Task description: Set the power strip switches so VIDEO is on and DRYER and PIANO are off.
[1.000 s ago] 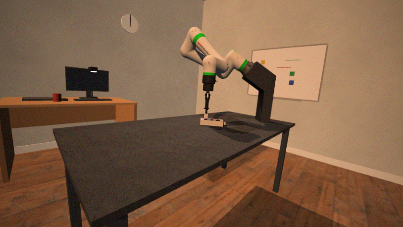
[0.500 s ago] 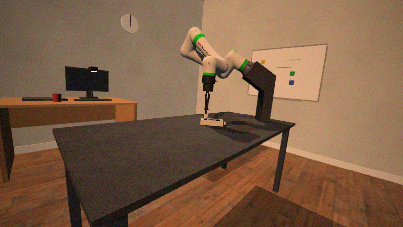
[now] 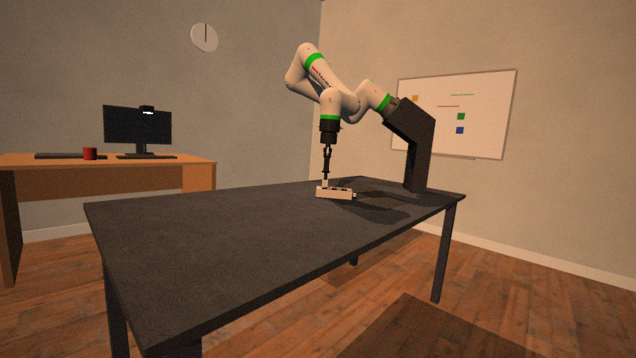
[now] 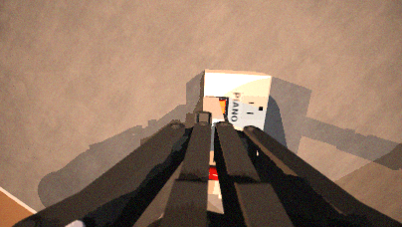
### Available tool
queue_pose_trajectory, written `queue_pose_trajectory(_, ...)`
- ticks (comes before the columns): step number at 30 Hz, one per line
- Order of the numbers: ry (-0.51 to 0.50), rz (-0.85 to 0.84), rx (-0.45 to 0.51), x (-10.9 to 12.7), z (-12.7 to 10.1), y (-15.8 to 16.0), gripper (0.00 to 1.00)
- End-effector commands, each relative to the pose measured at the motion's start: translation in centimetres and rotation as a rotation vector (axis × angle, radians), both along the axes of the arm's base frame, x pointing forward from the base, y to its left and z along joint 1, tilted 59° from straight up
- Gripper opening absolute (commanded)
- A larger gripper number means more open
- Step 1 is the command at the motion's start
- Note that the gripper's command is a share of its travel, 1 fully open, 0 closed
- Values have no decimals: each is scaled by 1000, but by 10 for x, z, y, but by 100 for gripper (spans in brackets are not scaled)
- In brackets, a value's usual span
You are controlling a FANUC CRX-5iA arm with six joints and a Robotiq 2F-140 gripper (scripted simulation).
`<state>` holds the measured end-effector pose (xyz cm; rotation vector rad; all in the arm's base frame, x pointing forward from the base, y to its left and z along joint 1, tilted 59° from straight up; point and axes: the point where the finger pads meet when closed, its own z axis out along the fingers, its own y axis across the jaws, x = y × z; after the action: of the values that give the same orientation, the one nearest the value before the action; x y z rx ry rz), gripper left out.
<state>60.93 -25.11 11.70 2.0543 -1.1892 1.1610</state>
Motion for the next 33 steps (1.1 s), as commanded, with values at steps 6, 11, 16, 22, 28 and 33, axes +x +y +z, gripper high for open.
queue_pose_trajectory(6, 0, 0, 0, 0, 0, 0, 0)
queue_pose_trajectory(11, 0, 0, 0, 0, 0, 0, 0)
queue_pose_trajectory(16, 0, 0, 0, 0, 0, 0, 0)
queue_pose_trajectory(22, 0, 0, 0, 0, 0, 0, 0)
queue_pose_trajectory(28, 0, 0, 0, 1, -1, -1, 0)
queue_pose_trajectory(33, 0, 0, 0, 1, -2, -2, 0)
